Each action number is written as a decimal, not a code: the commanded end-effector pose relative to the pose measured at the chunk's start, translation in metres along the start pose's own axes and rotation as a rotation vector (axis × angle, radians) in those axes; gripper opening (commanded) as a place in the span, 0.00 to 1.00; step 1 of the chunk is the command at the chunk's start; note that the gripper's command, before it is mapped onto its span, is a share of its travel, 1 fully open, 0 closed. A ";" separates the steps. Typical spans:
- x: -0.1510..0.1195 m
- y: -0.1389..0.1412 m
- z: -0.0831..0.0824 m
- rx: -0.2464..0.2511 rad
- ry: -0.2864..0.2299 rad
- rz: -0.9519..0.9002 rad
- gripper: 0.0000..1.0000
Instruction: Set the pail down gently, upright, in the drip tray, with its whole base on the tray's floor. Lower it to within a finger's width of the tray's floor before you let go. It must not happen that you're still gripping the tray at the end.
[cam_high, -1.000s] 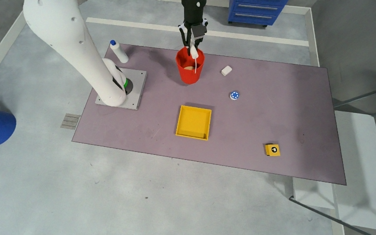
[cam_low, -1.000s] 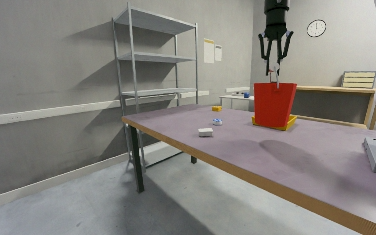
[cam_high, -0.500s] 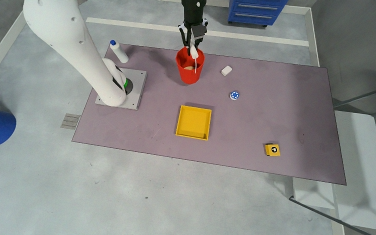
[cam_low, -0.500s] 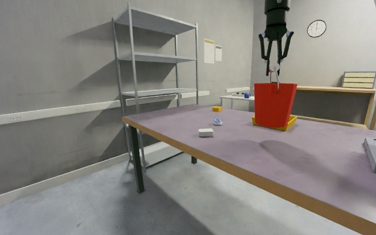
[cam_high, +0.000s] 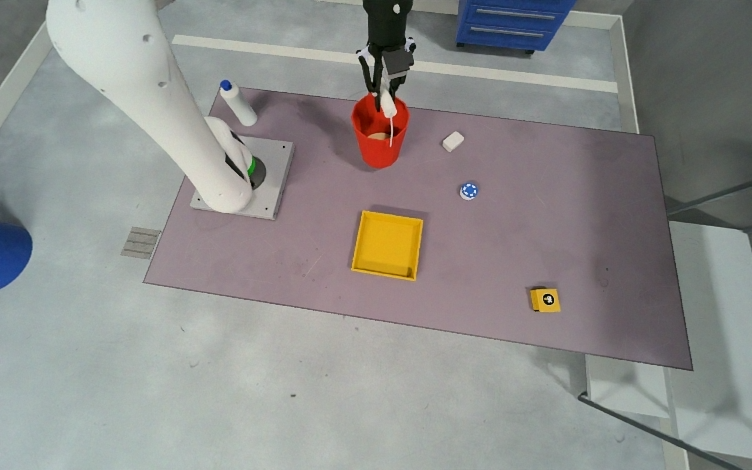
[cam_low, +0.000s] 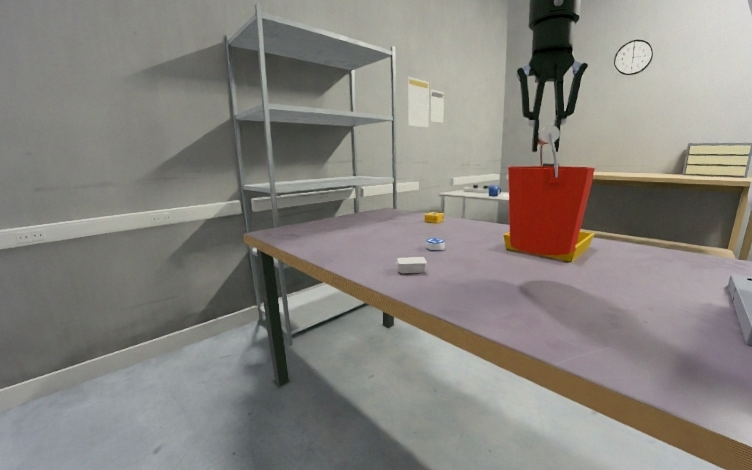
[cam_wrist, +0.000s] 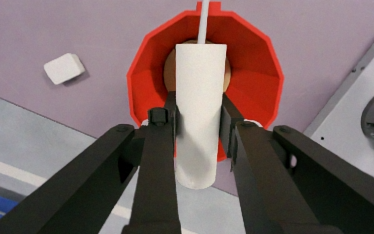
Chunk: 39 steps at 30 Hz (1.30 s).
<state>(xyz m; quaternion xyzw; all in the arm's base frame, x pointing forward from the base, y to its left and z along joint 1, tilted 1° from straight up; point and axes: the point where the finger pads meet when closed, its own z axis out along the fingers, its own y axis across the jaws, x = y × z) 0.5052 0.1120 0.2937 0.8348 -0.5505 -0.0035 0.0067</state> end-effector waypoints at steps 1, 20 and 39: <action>0.000 0.000 -0.001 0.002 0.001 0.000 0.10; 0.001 0.000 -0.001 0.002 0.001 0.000 0.10; 0.009 0.002 -0.001 0.002 0.001 0.000 0.10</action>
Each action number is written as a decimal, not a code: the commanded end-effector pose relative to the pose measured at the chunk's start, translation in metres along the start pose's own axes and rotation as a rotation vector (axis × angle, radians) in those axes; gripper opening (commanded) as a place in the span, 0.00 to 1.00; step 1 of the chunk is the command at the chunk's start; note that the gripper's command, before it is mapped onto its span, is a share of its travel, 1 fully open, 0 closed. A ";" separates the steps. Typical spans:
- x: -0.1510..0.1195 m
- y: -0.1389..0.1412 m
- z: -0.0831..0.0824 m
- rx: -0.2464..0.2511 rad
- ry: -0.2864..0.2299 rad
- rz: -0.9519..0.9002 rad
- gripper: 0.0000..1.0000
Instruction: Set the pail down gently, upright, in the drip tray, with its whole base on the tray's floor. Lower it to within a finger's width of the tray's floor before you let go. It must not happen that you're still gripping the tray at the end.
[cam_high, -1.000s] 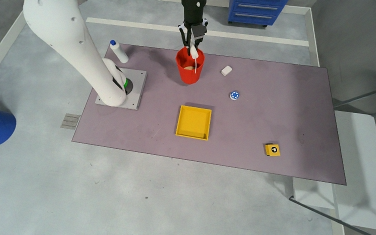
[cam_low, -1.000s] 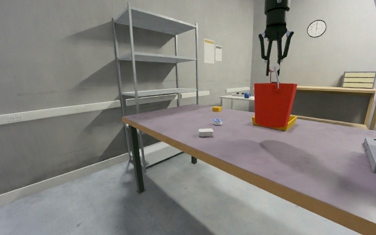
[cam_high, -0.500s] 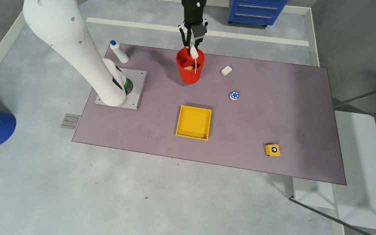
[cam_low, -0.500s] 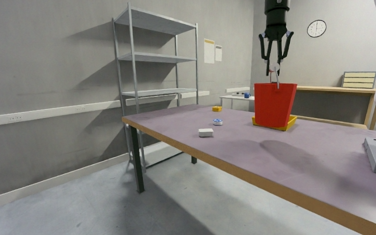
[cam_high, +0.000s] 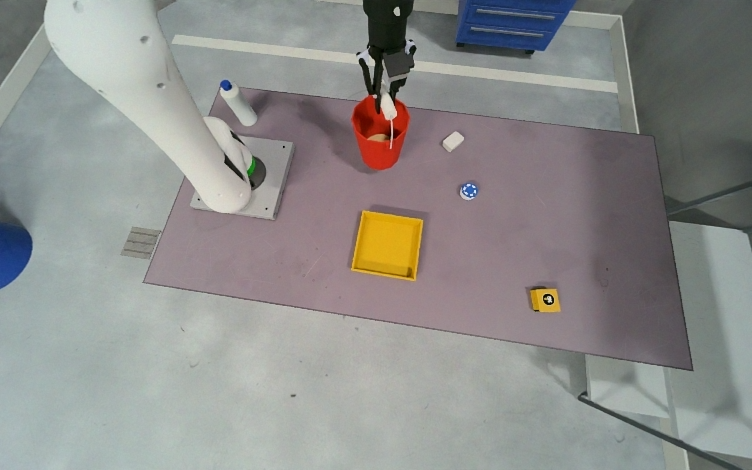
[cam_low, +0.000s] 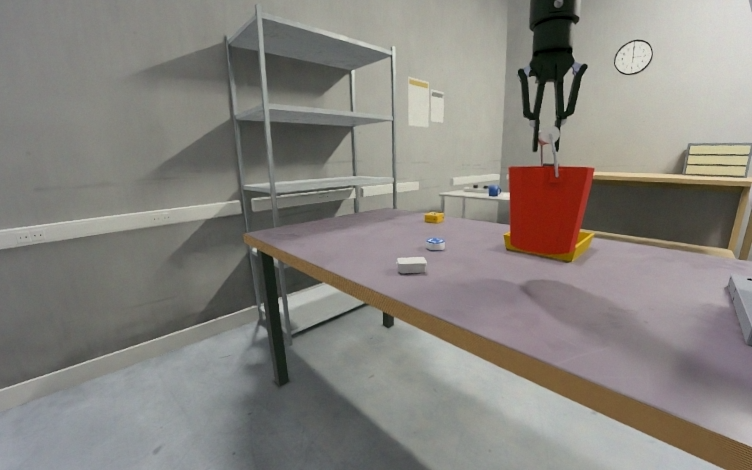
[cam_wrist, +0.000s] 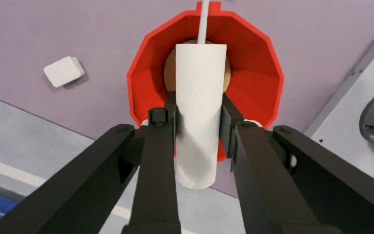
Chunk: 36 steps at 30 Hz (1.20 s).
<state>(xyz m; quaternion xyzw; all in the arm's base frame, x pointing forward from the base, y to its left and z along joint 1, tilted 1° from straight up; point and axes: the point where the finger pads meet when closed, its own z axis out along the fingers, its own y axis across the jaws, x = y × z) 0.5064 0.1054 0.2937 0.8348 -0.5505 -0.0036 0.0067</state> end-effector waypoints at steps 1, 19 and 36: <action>0.003 0.000 -0.001 0.002 0.001 0.000 0.10; 0.023 0.005 -0.001 0.002 0.001 0.000 0.10; 0.054 0.012 -0.001 0.002 0.001 0.000 0.10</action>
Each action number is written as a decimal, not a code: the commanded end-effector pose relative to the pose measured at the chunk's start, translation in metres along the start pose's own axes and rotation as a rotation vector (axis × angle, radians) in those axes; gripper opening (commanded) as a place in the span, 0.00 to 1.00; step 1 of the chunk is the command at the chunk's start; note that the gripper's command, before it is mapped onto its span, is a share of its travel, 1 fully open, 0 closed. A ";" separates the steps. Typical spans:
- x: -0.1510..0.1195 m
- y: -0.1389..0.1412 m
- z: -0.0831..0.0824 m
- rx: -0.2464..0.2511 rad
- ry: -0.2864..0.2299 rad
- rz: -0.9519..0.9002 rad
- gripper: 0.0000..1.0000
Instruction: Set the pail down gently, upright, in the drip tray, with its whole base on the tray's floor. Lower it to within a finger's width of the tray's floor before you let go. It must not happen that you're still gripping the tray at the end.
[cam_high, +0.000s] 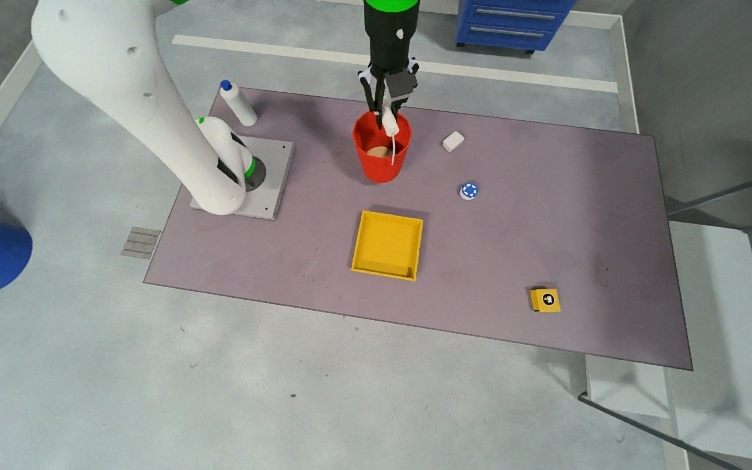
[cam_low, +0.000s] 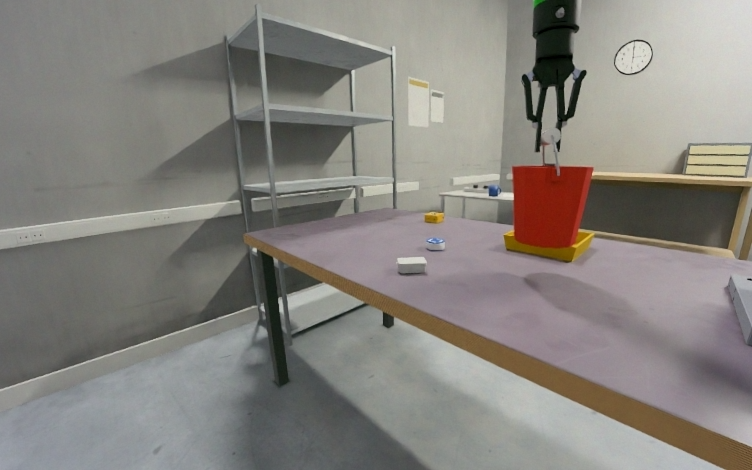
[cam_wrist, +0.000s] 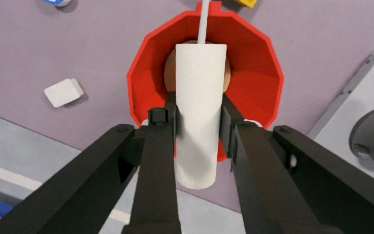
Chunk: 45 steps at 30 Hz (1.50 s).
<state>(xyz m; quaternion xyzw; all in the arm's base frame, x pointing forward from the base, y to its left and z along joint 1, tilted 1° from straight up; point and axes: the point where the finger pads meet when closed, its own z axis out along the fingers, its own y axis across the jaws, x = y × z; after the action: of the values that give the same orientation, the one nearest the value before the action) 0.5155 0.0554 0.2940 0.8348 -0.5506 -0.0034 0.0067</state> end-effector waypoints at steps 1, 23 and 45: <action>0.004 0.001 -0.001 0.002 0.001 0.000 0.10; 0.061 0.014 -0.001 0.002 0.001 0.000 0.10; 0.125 0.028 -0.001 0.002 0.001 0.000 0.10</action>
<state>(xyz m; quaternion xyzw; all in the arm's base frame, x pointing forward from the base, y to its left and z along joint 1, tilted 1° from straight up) 0.5368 -0.0611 0.2946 0.8347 -0.5506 -0.0032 0.0067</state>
